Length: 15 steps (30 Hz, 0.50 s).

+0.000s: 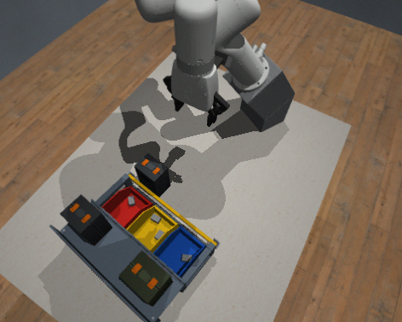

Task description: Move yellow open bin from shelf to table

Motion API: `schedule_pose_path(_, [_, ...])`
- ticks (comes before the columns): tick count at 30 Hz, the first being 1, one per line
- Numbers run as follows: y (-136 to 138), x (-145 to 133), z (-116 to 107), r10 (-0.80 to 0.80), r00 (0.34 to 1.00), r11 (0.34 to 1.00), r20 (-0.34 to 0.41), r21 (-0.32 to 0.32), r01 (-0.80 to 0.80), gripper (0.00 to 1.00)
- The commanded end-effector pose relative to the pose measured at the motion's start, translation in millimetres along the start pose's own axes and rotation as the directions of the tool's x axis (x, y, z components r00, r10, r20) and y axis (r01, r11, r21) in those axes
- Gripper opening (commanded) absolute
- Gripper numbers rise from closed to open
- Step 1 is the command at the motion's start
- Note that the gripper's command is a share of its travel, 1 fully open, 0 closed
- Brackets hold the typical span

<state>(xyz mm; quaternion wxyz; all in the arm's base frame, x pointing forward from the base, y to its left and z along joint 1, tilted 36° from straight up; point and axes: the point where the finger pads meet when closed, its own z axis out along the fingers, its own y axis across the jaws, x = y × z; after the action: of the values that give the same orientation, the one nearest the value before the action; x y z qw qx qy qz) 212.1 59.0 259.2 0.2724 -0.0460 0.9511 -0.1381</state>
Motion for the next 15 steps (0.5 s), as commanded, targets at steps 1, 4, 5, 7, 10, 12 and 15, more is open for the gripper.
schedule_pose_path(1, [-3.1,8.7,-5.6,0.001,1.000,1.000,0.003,-0.002,-0.001,1.00])
schedule_pose_path(4, [-12.5,36.8,-20.0,0.002,1.000,1.000,0.009,-0.003,-0.002,1.00])
schedule_pose_path(5, [-15.7,46.2,-24.9,0.002,1.000,1.000,0.011,-0.004,-0.002,1.00])
schedule_pose_path(7, [-15.7,46.2,-24.9,0.002,1.000,1.000,0.011,-0.004,-0.002,1.00])
schedule_pose_path(10, [-15.7,46.2,-24.9,0.002,1.000,1.000,0.011,-0.004,-0.002,1.00])
schedule_pose_path(12, [-15.7,46.2,-24.9,0.002,1.000,1.000,0.011,-0.004,-0.002,1.00])
schedule_pose_path(15, [-15.7,46.2,-24.9,0.002,1.000,1.000,0.011,-0.004,-0.002,1.00])
